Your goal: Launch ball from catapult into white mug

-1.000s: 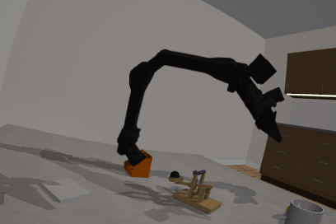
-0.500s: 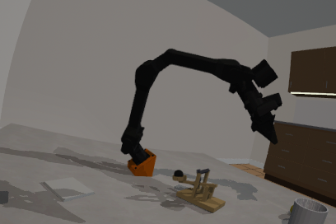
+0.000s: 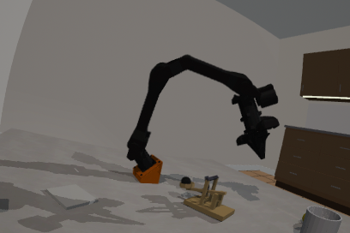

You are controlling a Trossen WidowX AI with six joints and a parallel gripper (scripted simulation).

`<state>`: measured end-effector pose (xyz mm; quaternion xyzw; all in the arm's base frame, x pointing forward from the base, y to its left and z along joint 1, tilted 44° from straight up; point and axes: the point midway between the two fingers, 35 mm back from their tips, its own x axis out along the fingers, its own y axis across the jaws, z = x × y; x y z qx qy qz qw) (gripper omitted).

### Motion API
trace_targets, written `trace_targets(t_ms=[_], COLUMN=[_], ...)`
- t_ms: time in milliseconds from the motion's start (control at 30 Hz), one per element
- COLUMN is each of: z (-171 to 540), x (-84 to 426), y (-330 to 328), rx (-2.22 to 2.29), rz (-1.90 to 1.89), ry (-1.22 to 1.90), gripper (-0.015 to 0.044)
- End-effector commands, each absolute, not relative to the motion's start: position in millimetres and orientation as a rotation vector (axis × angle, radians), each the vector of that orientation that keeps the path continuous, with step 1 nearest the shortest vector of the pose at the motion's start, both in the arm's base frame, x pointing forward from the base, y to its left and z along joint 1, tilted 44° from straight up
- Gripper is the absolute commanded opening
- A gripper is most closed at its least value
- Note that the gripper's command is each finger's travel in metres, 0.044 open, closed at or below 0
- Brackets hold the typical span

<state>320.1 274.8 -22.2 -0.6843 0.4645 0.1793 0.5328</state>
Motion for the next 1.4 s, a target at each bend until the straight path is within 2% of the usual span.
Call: trace_targets(t_ms=[0,667,1367], z=[-32,-47,-18], x=[297,202,144], y=[268,220,170], rx=[-1.767,-2.413,-3.101], rz=[0.477,0.693,0.803], ry=[1.148,1.324,1.477], gripper=[0.0,0.0,0.0])
